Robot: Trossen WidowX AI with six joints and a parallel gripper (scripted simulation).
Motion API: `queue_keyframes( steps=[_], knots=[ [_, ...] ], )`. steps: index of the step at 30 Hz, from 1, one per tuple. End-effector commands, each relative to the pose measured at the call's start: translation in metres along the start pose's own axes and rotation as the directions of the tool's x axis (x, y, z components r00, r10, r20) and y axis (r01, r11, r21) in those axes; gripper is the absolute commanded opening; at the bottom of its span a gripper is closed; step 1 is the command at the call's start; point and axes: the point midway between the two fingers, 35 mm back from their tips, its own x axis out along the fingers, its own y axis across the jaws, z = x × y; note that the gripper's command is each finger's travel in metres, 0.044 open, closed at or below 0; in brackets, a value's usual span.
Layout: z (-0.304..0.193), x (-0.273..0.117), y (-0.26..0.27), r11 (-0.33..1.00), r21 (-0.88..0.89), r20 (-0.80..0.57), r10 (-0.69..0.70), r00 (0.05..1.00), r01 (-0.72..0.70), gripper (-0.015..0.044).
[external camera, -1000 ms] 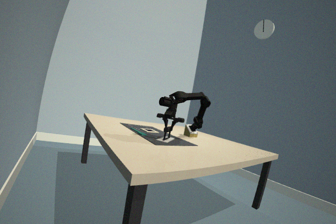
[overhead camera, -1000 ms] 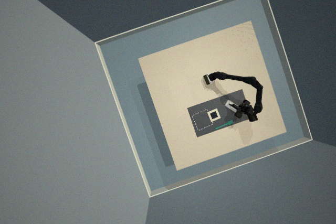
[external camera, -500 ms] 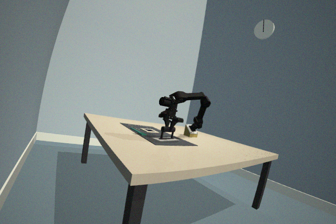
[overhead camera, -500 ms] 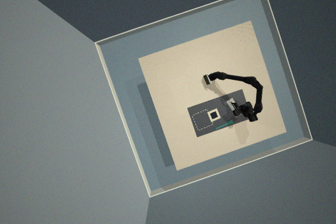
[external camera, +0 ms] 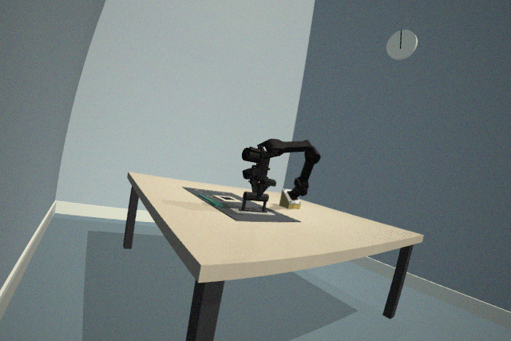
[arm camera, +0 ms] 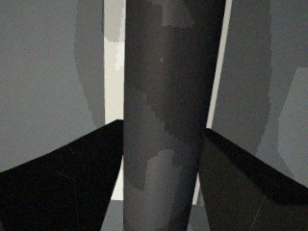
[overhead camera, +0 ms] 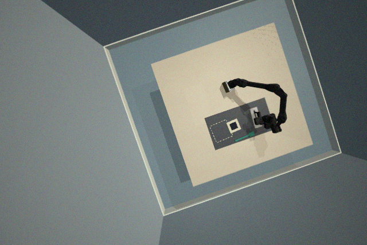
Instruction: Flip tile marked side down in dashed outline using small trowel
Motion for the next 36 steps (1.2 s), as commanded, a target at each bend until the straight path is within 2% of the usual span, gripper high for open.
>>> queue_keyframes(
  steps=[1, 5, 6, 24, 29, 36],
  knots=[
    [-0.001, 0.001, 0.000, 1.000, 0.026, -0.003, 0.000, 1.000, 0.000, 0.0156],
    [-0.001, 0.001, 0.000, 1.000, 0.026, -0.003, 0.000, 1.000, 0.000, 0.0261],
    [-0.001, 0.001, 0.000, 1.000, 0.026, -0.003, 0.000, 1.000, 0.000, 0.0270],
    [-0.001, 0.001, 0.000, 1.000, 0.026, -0.003, 0.000, 1.000, 0.000, 0.0270],
    [-0.004, -0.041, 0.000, 0.999, 0.046, -0.004, 0.000, 1.000, 0.000, 0.0270],
    [-0.004, -0.044, 0.000, 0.999, 0.047, -0.004, 0.001, 1.000, 0.000, 0.0270]
  ],
)
